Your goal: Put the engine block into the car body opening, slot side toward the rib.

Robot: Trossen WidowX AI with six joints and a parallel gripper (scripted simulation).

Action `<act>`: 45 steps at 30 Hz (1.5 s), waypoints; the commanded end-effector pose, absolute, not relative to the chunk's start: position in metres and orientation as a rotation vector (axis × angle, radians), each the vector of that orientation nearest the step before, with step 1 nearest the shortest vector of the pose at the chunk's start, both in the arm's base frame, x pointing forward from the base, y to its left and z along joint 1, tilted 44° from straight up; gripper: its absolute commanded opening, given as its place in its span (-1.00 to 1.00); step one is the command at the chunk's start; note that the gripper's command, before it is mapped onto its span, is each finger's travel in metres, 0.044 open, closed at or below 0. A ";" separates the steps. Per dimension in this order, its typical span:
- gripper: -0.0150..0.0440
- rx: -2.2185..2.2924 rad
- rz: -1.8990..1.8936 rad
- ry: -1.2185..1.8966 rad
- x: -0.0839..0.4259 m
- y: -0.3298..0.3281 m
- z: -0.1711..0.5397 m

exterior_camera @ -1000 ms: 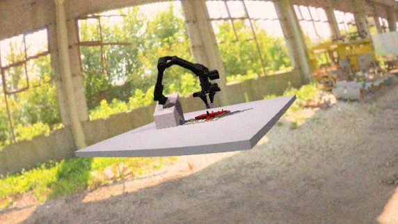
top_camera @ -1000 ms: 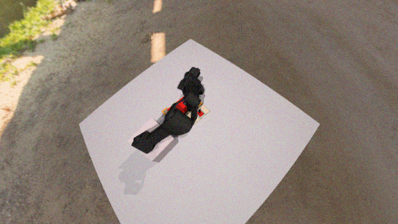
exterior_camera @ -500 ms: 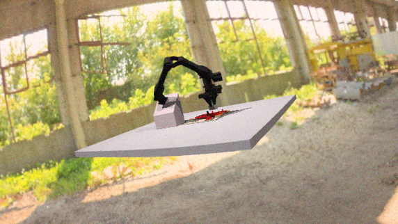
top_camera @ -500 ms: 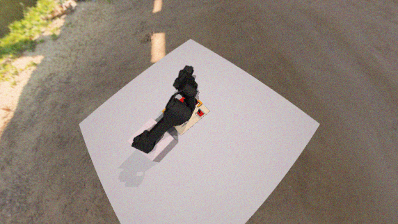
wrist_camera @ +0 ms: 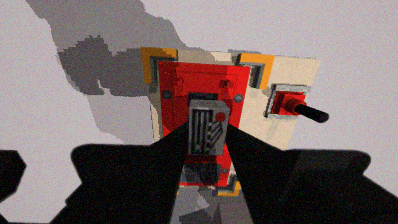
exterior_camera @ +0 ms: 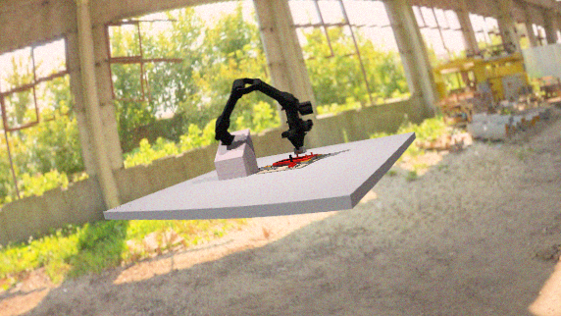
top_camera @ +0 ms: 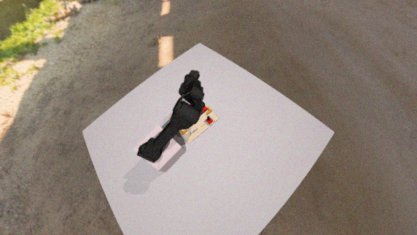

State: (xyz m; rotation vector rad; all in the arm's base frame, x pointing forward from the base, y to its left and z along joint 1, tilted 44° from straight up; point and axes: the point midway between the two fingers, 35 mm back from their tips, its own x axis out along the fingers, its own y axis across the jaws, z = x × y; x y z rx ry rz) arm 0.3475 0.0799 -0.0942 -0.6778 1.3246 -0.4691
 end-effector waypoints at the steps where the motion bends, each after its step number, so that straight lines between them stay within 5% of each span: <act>1: 0.04 -0.677 -0.466 1.326 0.348 0.081 -0.096; 45: 0.04 -0.670 -0.472 1.323 0.349 0.080 -0.098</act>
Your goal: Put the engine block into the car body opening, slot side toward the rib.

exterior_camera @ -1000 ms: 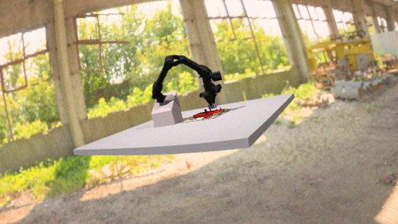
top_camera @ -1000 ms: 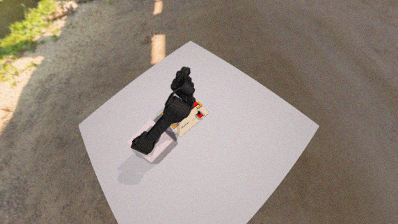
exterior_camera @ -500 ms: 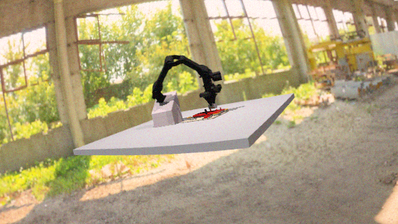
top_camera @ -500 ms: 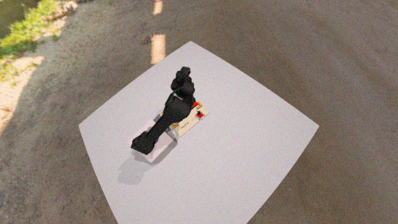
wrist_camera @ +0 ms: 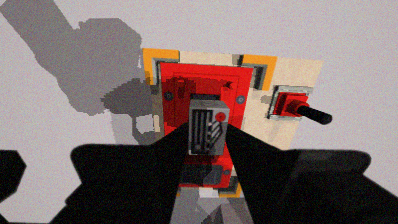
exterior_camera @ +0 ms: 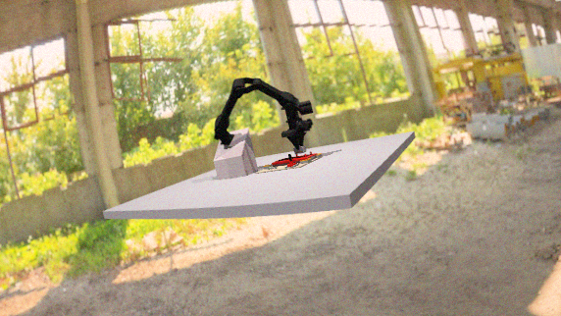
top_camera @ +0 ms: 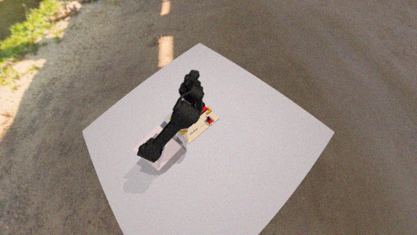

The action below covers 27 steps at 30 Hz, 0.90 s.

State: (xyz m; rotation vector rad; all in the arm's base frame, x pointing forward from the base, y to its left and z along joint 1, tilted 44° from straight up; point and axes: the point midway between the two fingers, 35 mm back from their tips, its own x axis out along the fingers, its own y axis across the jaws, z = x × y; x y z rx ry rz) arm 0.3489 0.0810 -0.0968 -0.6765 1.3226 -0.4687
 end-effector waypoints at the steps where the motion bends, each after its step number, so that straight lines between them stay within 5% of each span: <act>1: 0.04 -0.667 -0.474 1.322 0.349 0.080 -0.098; 27: 0.04 -0.670 -0.472 1.323 0.349 0.079 -0.101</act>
